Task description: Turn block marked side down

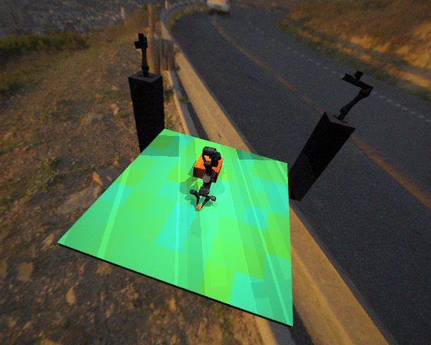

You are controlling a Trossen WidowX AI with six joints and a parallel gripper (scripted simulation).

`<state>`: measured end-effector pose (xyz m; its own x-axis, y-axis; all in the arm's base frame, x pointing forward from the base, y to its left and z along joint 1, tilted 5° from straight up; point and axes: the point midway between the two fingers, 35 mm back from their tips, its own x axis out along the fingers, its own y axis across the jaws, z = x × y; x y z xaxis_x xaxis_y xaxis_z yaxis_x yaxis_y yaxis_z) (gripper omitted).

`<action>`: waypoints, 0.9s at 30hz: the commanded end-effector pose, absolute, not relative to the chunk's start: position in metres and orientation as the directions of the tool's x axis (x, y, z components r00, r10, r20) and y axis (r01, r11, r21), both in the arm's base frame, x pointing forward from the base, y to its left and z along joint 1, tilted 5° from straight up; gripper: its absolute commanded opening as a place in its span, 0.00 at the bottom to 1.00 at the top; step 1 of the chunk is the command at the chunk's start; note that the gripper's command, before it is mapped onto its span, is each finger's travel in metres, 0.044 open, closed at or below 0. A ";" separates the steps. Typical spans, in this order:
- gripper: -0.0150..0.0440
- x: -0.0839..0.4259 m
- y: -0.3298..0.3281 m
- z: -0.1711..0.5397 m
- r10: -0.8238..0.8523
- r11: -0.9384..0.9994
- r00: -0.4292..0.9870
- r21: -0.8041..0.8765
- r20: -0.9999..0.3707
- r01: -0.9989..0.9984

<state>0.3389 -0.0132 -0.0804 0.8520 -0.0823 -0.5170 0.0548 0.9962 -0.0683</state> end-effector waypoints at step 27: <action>0.79 0.337 -0.012 -0.076 -0.076 0.997 0.861 -0.069 -0.502 0.047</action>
<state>0.3370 -0.0129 -0.0763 0.8603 -0.0814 -0.5032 0.0542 0.9962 -0.0684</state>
